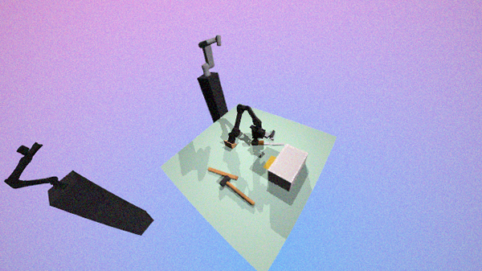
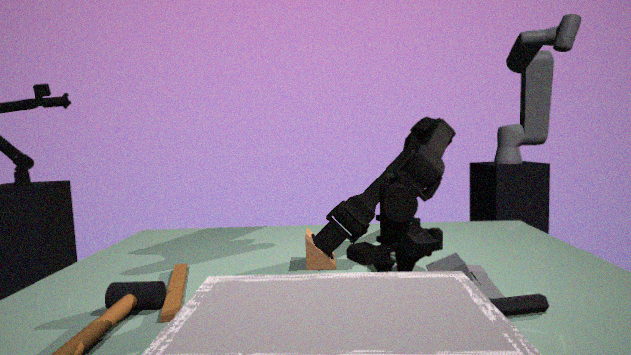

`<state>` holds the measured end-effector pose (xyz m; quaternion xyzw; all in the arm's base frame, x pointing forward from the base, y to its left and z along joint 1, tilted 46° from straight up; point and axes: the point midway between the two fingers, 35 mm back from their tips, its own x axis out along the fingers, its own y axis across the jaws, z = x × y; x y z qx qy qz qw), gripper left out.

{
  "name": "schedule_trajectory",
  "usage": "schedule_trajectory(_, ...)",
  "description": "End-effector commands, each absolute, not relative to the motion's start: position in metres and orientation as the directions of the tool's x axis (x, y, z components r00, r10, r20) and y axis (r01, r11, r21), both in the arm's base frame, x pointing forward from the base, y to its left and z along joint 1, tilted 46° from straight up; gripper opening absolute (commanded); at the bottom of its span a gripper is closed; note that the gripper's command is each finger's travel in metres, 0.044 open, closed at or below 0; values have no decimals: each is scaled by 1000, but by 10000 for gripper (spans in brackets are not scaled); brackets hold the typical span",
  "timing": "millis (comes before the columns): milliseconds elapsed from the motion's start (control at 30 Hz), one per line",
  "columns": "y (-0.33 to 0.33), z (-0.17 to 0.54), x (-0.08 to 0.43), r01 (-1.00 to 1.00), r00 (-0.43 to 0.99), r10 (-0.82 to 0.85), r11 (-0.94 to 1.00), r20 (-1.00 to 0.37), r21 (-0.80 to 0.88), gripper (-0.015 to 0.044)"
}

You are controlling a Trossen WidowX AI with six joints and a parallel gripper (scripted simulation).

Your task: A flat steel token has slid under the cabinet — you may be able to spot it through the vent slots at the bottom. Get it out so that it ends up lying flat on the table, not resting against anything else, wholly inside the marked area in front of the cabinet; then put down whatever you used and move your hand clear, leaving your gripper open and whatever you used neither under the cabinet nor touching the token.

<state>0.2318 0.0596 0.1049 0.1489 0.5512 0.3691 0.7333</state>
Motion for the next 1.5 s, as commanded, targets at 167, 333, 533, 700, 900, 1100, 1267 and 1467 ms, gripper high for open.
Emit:
schedule_trajectory(167, 60, 107, 232, -448, 125, 705, 668, -698, 595, 0)
schedule_trajectory(333, 60, 107, 232, -482, 125, 705, 658, -698, 578, 0)
schedule_trajectory(533, 57, 103, 233, -496, 125, 705, 654, -699, 571, 0)
schedule_trajectory(700, 53, 100, 235, -501, 125, 704, 653, -699, 568, 0)
schedule_trajectory(900, 48, 96, 237, -506, 125, 704, 651, -699, 565, 0)
schedule_trajectory(1100, 44, 92, 239, -510, 125, 704, 650, -700, 563, 0)
schedule_trajectory(1267, 40, 88, 241, -512, 125, 703, 650, -700, 562, 0)
schedule_trajectory(1467, 36, 84, 242, -514, 125, 703, 649, -700, 560, 0)
